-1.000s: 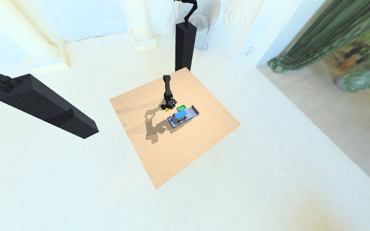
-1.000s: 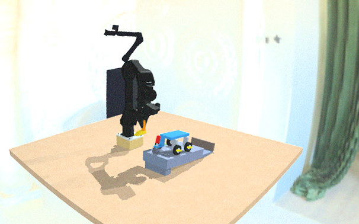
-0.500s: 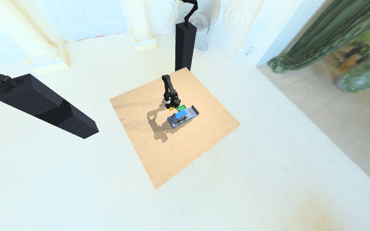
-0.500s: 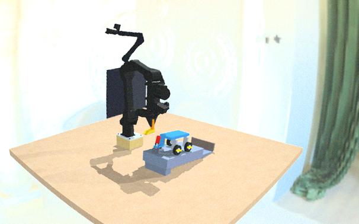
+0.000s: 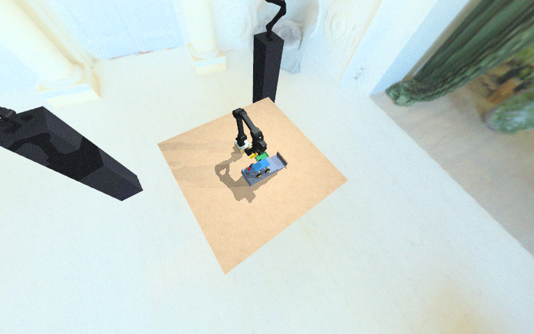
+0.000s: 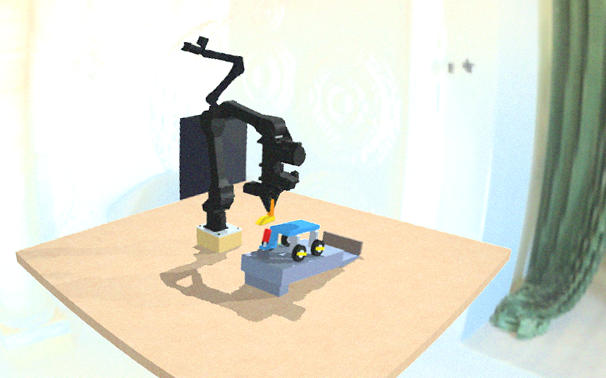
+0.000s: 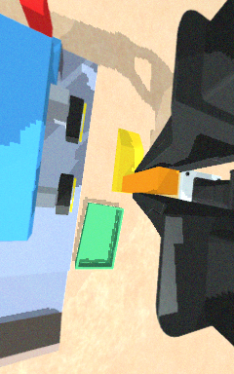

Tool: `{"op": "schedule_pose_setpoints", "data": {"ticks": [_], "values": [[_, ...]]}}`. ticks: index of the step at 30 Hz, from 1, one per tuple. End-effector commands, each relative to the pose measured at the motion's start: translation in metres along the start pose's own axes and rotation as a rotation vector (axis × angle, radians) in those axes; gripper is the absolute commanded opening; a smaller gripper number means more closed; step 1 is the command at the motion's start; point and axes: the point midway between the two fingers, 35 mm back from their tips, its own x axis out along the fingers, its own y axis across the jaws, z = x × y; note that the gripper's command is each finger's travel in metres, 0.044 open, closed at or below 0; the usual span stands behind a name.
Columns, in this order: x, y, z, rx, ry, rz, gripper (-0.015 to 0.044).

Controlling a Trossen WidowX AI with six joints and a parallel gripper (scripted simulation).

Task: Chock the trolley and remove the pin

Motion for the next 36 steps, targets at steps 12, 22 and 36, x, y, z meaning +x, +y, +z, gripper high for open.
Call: {"op": "schedule_pose_setpoints", "data": {"ticks": [12, 22, 36], "values": [[0.006, 0.052, 0.01, 0.003, 0.001, 0.002, 0.0], [0.009, 0.09, 0.017, 0.004, 0.0, 0.006, 0.0], [0.013, 0.127, 0.025, 0.005, 0.001, -0.09, 0.0]]}}
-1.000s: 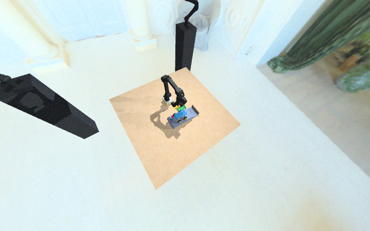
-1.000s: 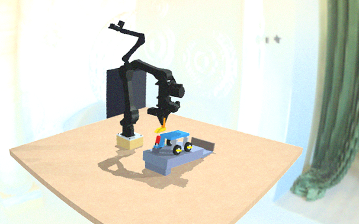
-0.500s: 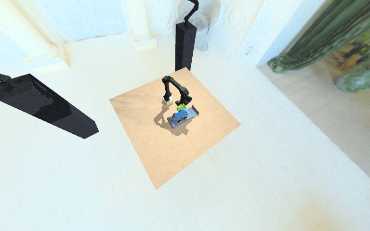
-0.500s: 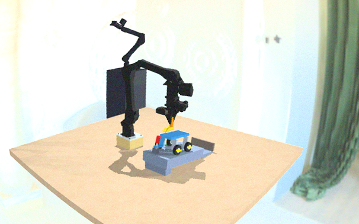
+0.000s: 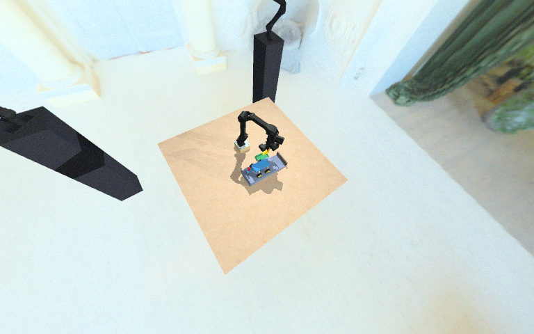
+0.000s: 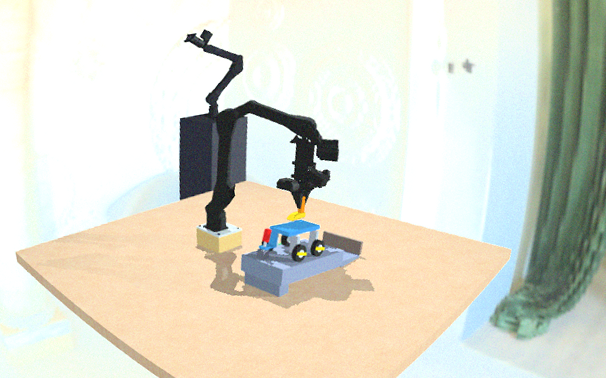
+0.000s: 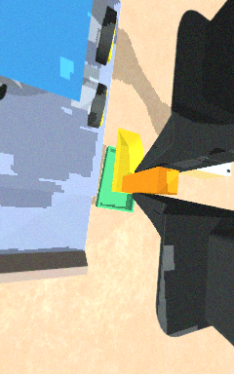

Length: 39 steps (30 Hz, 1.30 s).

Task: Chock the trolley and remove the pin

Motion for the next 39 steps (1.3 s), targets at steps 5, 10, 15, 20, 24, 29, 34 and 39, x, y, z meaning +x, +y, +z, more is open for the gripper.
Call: {"op": "schedule_pose_setpoints", "data": {"ticks": [5, 10, 15, 20, 24, 29, 34, 39], "values": [[0.0, 0.006, 0.002, 0.001, -0.001, -0.068, 0.0], [0.003, 0.007, 0.013, 0.001, -0.002, -0.068, 0.0], [0.005, 0.008, 0.026, 0.001, -0.003, -0.068, 0.0], [0.007, 0.009, 0.032, 0.001, -0.004, -0.068, 0.0], [0.013, 0.008, 0.03, 0.001, -0.003, -0.068, 0.0], [0.026, 0.009, 0.032, 0.001, -0.004, -0.068, 0.0], [0.036, 0.008, 0.033, 0.001, -0.004, -0.068, 0.0], [0.046, 0.008, 0.034, 0.001, -0.004, -0.068, 0.0]]}}
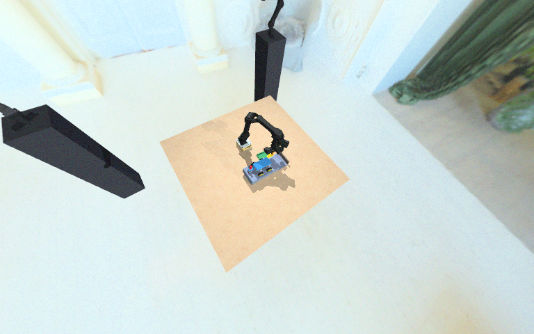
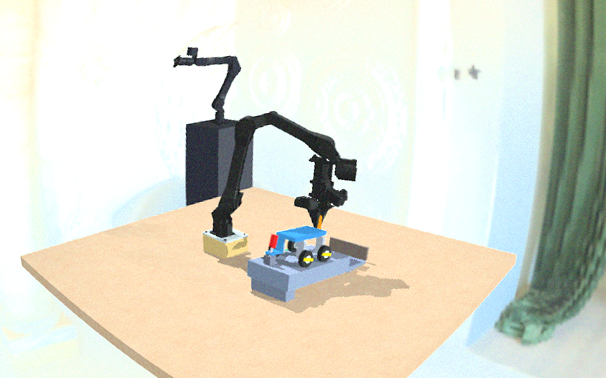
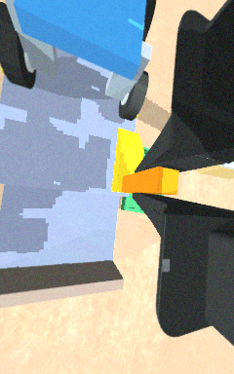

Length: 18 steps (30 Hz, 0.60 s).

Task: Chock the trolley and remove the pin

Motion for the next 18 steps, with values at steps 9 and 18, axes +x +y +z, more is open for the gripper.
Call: {"op": "schedule_pose_setpoints", "data": {"ticks": [9, 18], "values": [[0.028, -0.002, -0.002, -0.005, 0.012, -0.011, 0.0], [0.034, -0.005, -0.003, -0.005, 0.012, -0.011, 0.0]]}}
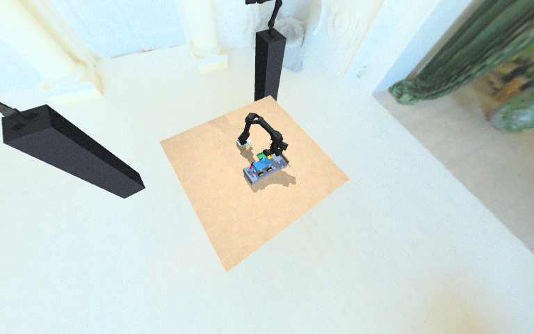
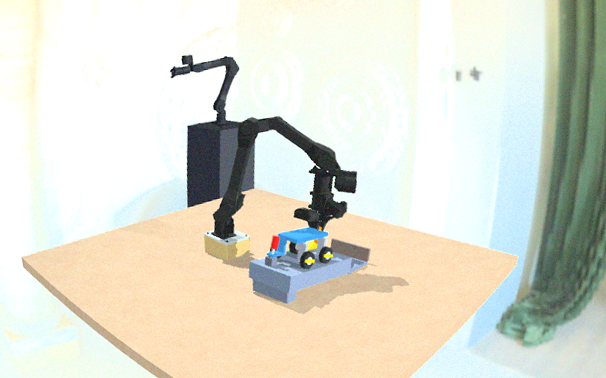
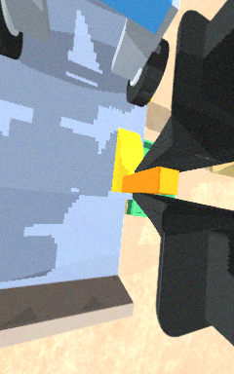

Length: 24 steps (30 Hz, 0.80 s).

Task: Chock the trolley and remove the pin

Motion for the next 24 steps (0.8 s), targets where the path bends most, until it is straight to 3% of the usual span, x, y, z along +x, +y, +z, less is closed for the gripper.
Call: {"op": "schedule_pose_setpoints", "data": {"ticks": [1, 24], "values": [[0.002, -0.003, -0.001, -0.004, 0.004, -0.006, 0.0], [-0.002, -0.024, 0.004, -0.004, 0.003, -0.008, 0.0]]}}
